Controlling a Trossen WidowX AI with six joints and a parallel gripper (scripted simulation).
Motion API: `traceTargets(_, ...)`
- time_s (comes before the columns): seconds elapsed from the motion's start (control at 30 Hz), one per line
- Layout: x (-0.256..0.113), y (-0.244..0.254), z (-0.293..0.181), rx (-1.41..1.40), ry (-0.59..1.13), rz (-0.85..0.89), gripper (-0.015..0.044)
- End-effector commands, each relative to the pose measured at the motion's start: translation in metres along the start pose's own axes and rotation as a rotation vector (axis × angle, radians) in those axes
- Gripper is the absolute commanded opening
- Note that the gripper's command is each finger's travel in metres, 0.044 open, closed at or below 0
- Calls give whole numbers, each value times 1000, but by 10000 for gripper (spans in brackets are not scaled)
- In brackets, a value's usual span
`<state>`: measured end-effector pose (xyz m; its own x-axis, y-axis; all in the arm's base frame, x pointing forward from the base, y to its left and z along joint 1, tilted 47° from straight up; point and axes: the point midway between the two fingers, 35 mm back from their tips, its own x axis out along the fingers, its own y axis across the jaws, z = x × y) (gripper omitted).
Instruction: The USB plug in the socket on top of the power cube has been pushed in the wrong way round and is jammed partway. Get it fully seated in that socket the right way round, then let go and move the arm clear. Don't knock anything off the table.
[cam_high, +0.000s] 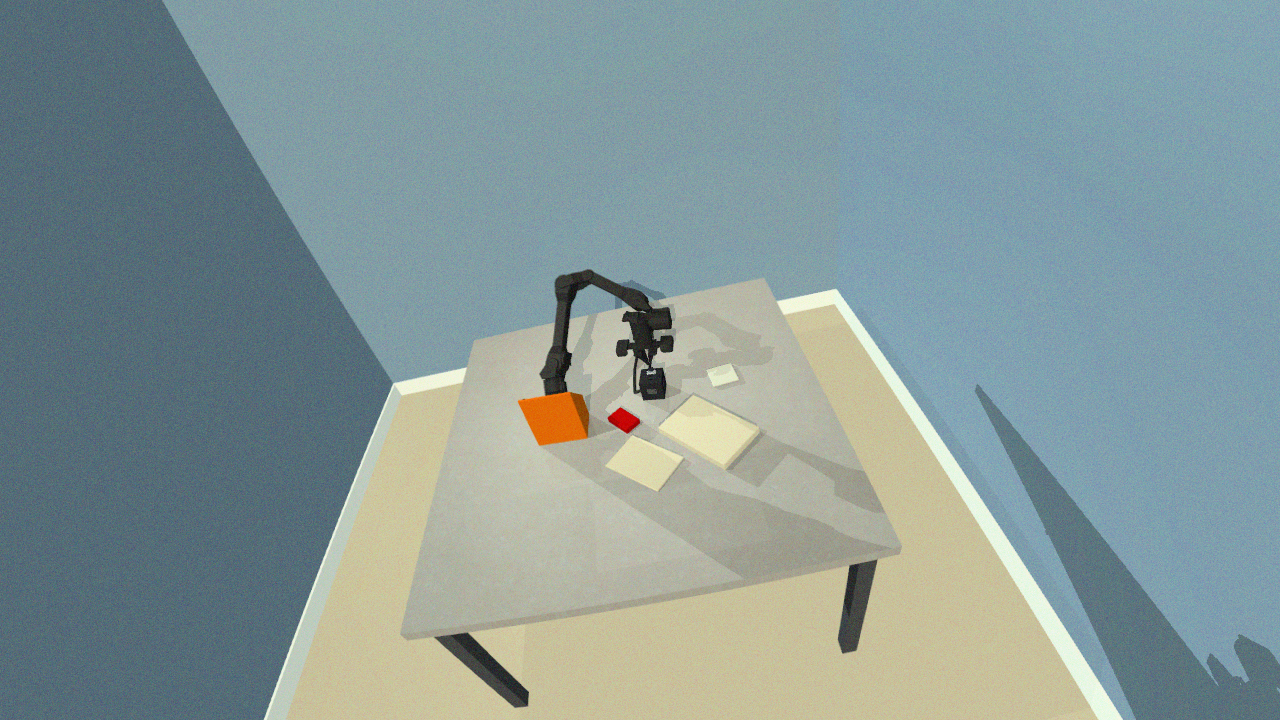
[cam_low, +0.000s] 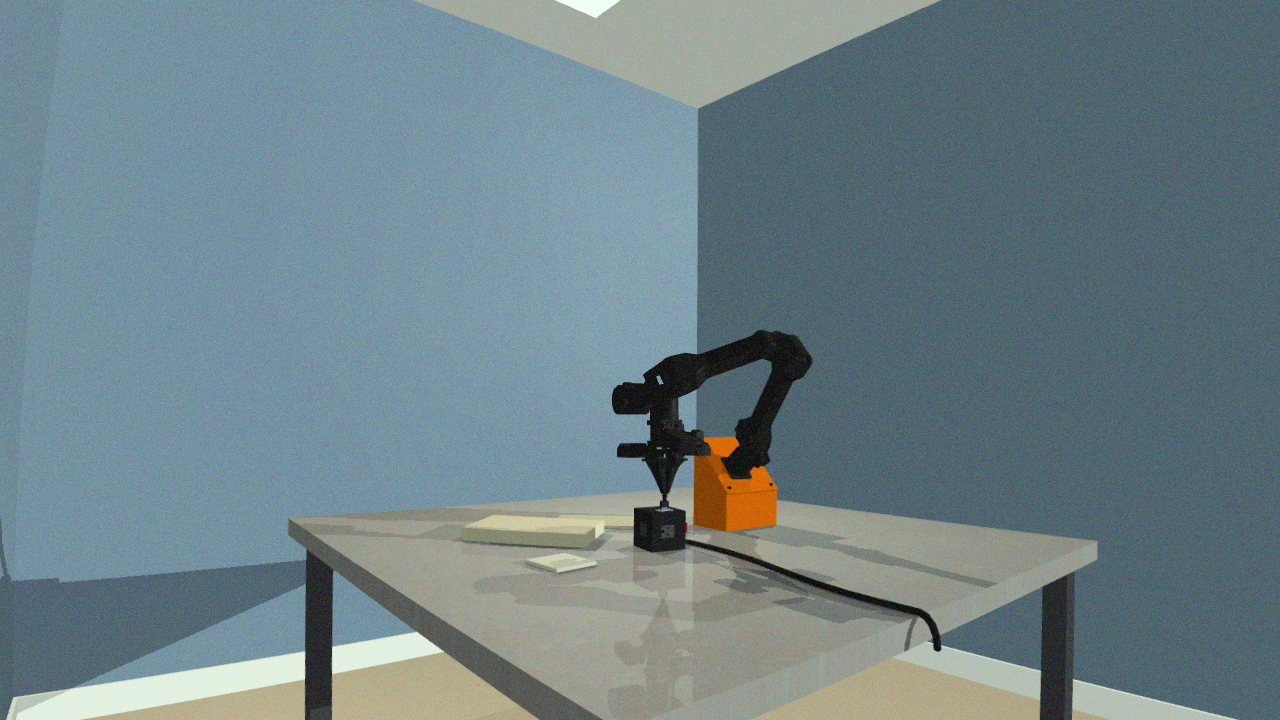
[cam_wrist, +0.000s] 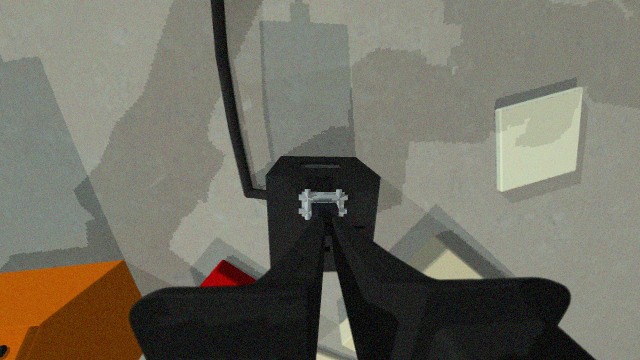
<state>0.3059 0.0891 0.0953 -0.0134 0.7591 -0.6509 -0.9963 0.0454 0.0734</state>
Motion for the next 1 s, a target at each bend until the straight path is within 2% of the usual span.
traceTargets(0.0, 1, 0, 1, 6, -6, 0, 0)
traceTargets(0.97, 4, 0, 1, 6, -6, 0, 0)
